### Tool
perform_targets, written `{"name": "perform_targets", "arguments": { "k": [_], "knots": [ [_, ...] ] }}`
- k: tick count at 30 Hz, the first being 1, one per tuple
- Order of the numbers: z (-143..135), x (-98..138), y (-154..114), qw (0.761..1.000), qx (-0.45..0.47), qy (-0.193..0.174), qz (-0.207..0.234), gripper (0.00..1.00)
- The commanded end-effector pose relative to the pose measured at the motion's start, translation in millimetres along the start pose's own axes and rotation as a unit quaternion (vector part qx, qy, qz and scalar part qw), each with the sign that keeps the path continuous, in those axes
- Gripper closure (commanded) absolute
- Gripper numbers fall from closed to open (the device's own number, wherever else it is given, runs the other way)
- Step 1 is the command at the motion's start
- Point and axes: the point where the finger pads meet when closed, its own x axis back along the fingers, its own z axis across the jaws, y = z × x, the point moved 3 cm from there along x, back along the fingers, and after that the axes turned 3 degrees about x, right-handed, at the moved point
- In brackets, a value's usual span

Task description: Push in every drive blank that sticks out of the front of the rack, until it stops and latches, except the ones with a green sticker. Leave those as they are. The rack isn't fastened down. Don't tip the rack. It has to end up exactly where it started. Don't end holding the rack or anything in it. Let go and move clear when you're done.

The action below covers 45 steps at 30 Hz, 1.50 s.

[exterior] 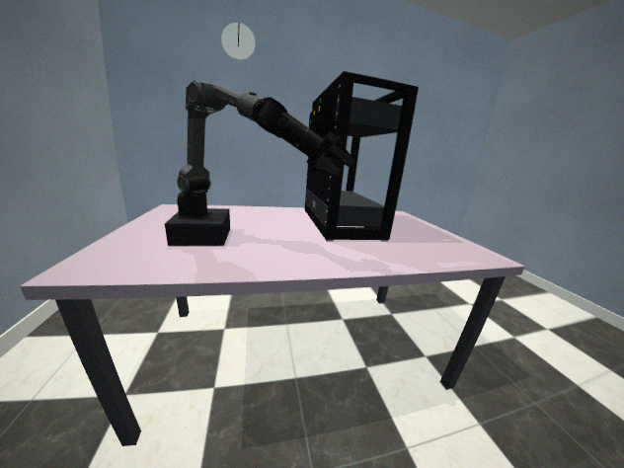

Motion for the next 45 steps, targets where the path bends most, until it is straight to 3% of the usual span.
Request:
{"name": "perform_targets", "arguments": {
  "k": [1,4,6,9,15,21,33,45],
  "knots": [
    [13,5,7,1.0,-0.012,0.013,0.004,0.0],
    [38,14,18,0.998,-0.038,0.036,0.017,0.0],
    [38,14,18,0.998,-0.038,0.036,0.017,0.0],
    [69,27,27,0.995,-0.069,0.06,0.035,0.0],
    [133,64,34,0.982,-0.137,0.093,0.088,0.0],
    [184,104,25,0.966,-0.199,0.091,0.139,0.0],
    [222,144,2,0.948,-0.261,0.057,0.174,0.0],
    [226,149,-2,0.945,-0.271,0.05,0.176,0.0]
  ]
}}
